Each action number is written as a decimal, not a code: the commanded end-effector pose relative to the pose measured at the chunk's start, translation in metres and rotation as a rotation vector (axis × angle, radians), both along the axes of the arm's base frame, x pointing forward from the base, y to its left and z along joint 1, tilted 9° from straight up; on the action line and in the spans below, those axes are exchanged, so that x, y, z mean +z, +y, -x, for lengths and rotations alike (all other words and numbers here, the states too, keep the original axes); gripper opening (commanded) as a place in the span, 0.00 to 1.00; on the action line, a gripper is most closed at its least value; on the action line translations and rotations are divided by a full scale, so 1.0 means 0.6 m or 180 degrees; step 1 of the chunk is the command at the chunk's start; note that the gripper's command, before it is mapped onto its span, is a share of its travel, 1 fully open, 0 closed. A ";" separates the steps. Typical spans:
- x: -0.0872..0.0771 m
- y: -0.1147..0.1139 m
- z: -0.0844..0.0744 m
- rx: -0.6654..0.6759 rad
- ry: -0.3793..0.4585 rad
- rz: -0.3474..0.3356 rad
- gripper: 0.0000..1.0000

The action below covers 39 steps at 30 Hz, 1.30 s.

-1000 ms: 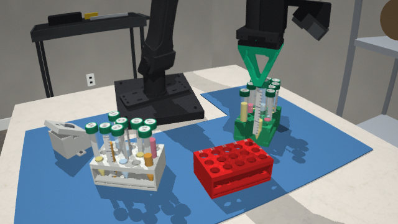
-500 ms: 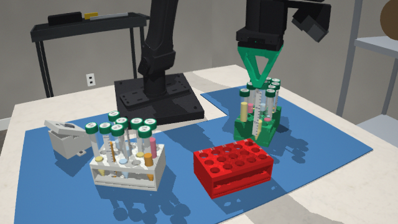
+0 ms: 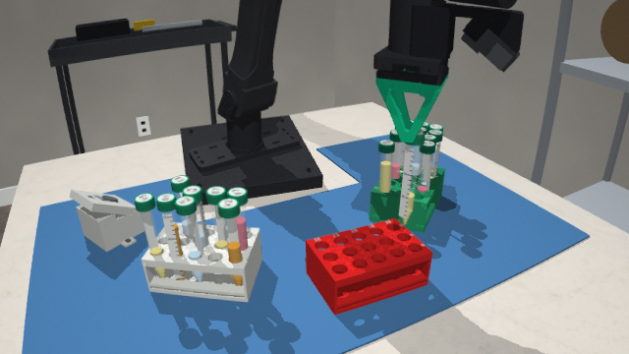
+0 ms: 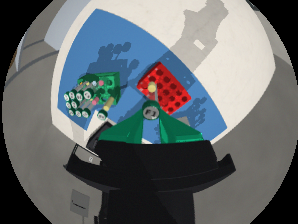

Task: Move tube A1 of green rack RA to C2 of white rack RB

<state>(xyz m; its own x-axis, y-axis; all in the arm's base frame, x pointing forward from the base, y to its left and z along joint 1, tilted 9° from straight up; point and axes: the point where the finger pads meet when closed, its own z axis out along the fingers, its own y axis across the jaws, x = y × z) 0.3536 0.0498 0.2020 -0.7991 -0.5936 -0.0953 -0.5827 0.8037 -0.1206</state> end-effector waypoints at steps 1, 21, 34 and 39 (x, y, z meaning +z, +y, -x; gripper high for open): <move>0.006 0.001 -0.005 0.0002 -0.0068 -0.0014 0.00; -0.004 0.001 -0.007 0.0002 -0.0068 -0.0014 0.00; -0.010 0.000 -0.009 0.0002 -0.0068 -0.0014 0.00; -0.012 0.000 -0.009 0.0002 -0.0068 -0.0014 0.00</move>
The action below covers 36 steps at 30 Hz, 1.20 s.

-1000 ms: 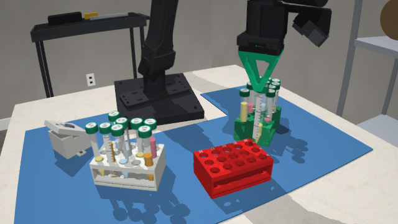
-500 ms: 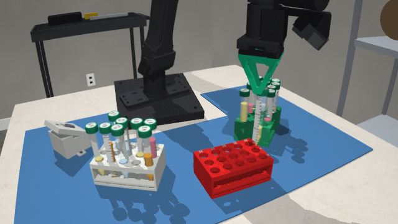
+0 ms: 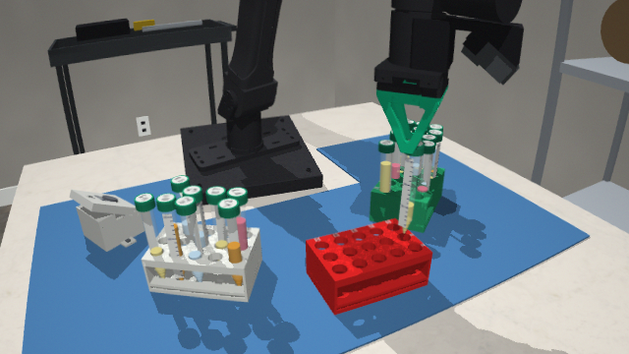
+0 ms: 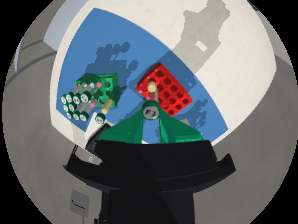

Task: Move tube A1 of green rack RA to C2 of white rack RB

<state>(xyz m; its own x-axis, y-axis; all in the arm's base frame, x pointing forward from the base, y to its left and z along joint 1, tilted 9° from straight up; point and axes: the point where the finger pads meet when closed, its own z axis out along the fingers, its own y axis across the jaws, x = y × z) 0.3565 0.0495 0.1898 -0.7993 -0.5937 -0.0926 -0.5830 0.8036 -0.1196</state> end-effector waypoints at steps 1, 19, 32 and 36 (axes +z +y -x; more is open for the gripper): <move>0.008 0.001 -0.005 0.0002 -0.0077 -0.0016 0.00; -0.001 0.001 -0.006 0.0002 -0.0077 -0.0016 0.00; -0.008 0.000 -0.007 0.0002 -0.0077 -0.0016 0.00; -0.011 -0.002 -0.007 0.0002 -0.0077 -0.0016 0.00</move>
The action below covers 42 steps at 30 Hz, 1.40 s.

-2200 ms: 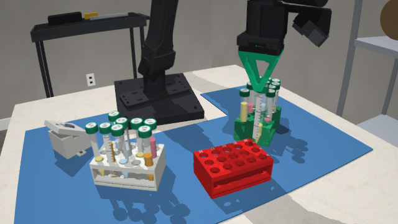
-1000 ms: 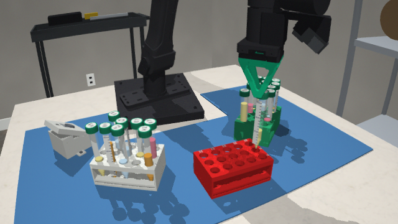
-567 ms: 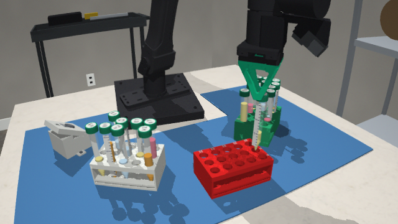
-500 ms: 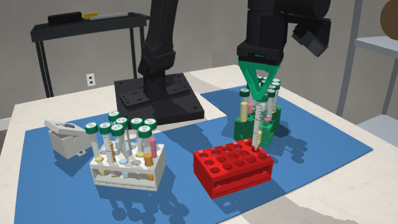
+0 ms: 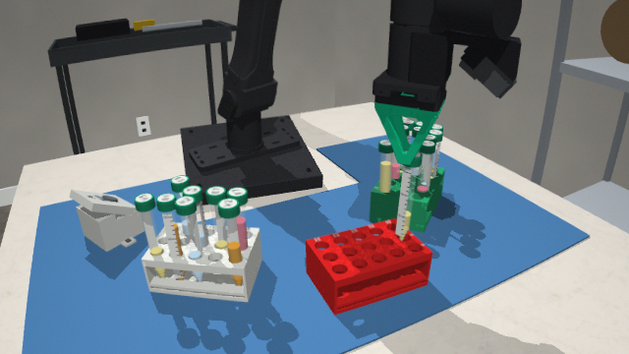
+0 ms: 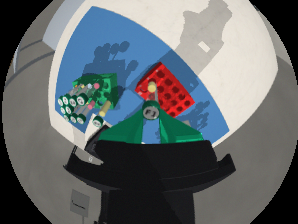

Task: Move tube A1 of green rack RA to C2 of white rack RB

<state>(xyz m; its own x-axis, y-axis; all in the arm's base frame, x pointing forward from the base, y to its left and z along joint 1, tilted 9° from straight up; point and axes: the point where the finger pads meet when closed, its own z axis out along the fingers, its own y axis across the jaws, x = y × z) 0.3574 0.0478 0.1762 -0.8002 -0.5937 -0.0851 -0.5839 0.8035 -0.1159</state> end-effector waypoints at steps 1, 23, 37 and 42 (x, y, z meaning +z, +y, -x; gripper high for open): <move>0.011 0.001 -0.005 0.0002 -0.0103 -0.0020 0.00; -0.004 -0.002 -0.006 0.0002 -0.0103 -0.0020 0.00; -0.014 -0.003 -0.007 0.0002 -0.0103 -0.0020 0.00; -0.018 -0.004 -0.008 0.0002 -0.0103 -0.0020 0.00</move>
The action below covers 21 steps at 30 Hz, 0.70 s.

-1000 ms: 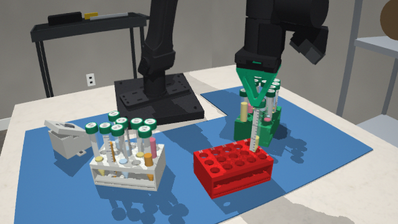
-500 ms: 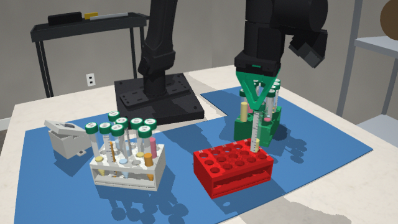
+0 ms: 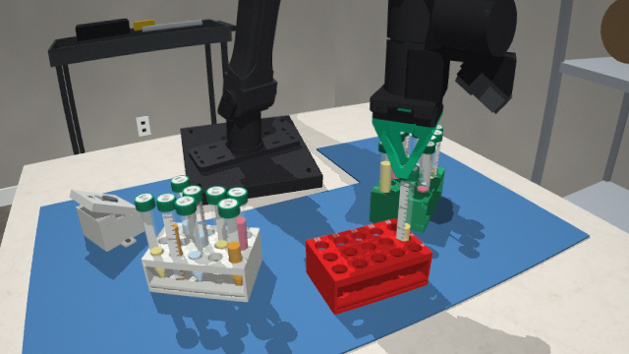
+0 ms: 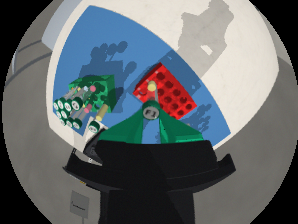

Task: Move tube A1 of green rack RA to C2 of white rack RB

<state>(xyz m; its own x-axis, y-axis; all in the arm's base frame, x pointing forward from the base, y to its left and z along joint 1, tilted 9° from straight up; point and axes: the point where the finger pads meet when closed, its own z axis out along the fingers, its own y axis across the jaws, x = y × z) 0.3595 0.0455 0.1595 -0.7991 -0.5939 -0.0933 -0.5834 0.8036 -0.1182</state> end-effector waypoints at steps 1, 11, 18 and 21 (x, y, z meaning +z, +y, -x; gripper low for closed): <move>0.009 0.000 -0.004 0.0000 -0.0078 -0.0011 0.00; 0.002 0.000 -0.005 0.0000 -0.0078 -0.0011 0.00; -0.004 -0.001 -0.006 0.0000 -0.0078 -0.0011 0.00; -0.006 -0.001 -0.006 0.0000 -0.0078 -0.0011 0.00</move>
<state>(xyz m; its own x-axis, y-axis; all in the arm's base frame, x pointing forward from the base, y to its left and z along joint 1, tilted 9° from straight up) 0.3608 0.0450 0.1509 -0.7987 -0.5940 -0.0963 -0.5832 0.8035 -0.1197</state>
